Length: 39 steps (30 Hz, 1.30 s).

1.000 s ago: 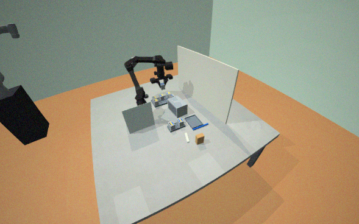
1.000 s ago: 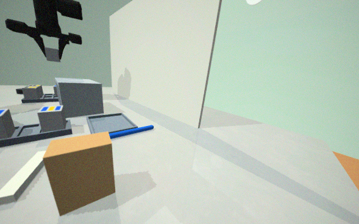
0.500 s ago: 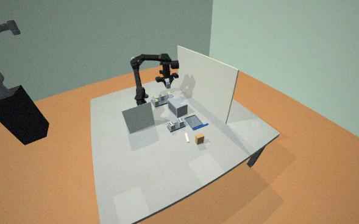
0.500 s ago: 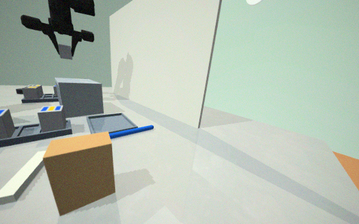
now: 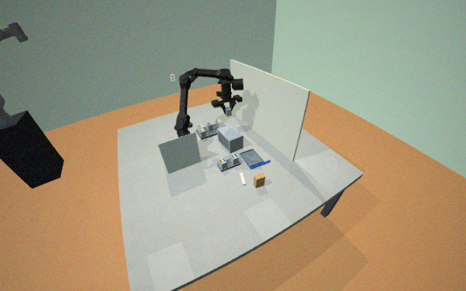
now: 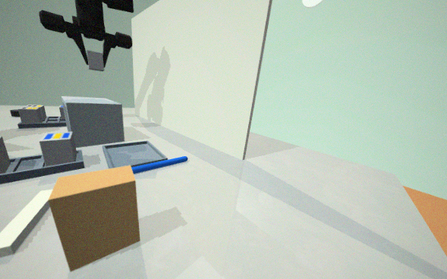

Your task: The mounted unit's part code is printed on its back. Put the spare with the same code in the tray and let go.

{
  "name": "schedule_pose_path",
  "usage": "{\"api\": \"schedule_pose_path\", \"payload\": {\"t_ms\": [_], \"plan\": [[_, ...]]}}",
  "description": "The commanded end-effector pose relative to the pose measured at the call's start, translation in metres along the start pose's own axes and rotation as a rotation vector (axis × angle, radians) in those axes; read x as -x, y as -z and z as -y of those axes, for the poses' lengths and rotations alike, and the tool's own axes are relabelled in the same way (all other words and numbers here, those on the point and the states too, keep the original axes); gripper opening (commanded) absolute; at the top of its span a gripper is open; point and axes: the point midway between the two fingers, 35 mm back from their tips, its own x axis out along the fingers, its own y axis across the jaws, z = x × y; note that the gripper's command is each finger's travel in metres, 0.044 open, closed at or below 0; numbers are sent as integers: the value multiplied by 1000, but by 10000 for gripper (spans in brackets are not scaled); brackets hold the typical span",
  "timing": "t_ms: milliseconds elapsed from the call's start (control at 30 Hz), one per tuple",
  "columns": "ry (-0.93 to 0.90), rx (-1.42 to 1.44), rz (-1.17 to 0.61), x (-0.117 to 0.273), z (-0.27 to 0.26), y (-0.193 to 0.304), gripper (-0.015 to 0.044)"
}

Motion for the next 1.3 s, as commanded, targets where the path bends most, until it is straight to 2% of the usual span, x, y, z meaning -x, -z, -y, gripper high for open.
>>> {"api": "schedule_pose_path", "payload": {"t_ms": [0,633,1267], "plan": [[0,-4,-7,2,11,22,0],[2,-23,-10,1,42,119,0],[-3,5,2,-15,45,222,0]]}}
